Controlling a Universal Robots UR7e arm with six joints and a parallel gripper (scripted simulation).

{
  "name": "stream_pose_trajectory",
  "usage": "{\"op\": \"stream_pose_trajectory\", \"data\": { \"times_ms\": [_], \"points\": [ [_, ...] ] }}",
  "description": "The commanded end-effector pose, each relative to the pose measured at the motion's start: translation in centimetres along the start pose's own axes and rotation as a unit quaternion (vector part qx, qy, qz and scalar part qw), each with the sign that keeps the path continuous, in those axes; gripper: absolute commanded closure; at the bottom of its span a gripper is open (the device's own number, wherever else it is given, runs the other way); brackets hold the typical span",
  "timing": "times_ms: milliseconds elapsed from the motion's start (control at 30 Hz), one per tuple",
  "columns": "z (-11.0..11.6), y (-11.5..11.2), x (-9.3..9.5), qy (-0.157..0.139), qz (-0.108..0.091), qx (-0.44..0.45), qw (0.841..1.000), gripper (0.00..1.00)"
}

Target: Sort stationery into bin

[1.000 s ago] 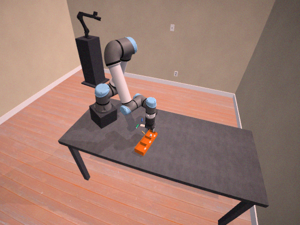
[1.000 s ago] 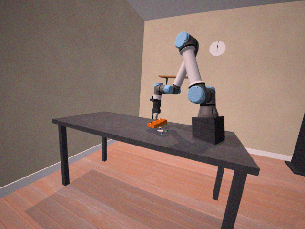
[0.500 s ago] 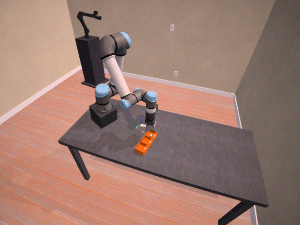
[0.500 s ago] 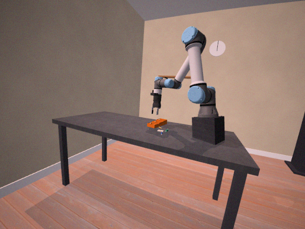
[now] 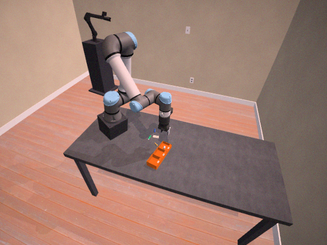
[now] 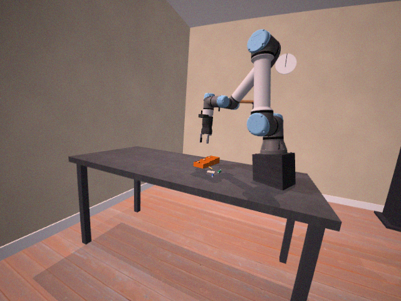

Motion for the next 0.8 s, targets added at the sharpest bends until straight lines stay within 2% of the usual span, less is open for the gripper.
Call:
{"op": "stream_pose_trajectory", "data": {
  "times_ms": [0,133,767],
  "points": [
    [0.0,0.0,-1.6,0.0,0.0,0.0,1.0,0.0],
    [0.0,0.0,-2.6,0.0,0.0,0.0,1.0,0.0],
    [0.0,0.0,-2.6,0.0,0.0,0.0,1.0,0.0]
  ]
}}
Point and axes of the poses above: the point where the finger pads meet when closed, its own x axis out along the fingers, its own y axis across the jaws, z = x × y, the point moved 1 cm from there along -x, back along the fingers, and after that the axes turned 15 degrees about -x, right-handed, at the moved point
